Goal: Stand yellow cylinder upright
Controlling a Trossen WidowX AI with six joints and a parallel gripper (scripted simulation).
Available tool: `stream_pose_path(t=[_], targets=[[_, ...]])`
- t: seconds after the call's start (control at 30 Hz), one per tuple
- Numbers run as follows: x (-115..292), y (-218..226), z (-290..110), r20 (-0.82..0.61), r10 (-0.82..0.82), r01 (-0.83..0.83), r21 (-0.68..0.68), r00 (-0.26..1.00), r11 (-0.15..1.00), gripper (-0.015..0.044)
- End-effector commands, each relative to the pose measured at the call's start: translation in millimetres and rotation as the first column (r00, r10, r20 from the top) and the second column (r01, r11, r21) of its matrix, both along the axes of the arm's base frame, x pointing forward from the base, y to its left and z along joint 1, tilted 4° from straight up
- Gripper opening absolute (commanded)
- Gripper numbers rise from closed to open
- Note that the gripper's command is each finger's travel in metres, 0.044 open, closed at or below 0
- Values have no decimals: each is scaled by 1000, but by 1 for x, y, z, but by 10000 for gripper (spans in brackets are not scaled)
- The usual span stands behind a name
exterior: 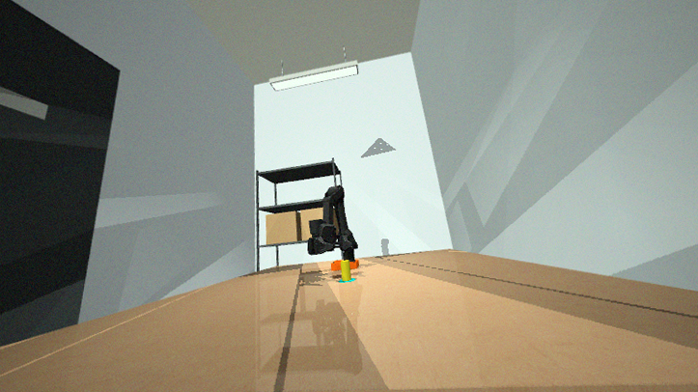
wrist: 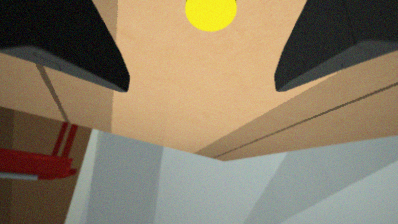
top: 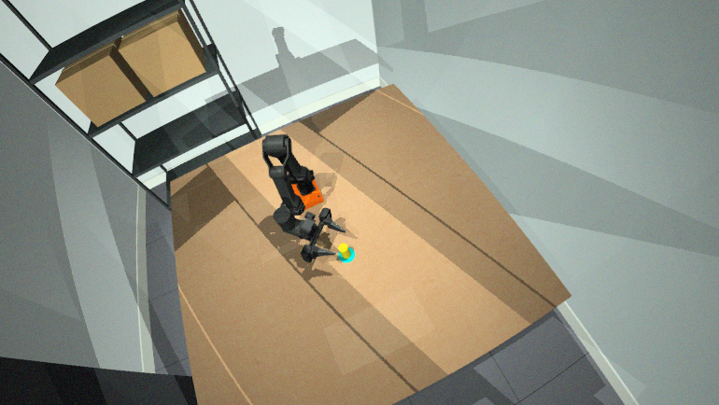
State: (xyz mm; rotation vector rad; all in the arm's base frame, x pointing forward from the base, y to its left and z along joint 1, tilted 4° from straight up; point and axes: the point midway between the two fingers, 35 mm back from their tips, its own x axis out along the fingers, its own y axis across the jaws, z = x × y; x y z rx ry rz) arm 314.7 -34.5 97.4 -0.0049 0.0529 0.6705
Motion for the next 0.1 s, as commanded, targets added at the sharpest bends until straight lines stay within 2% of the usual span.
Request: stream_pose_path(t=[0.0,0.07], targets=[[-3,0,15,0,0,-1,15,1000,1000,400],[-4,0,23,1,-1,1,21,1000,1000,400]])
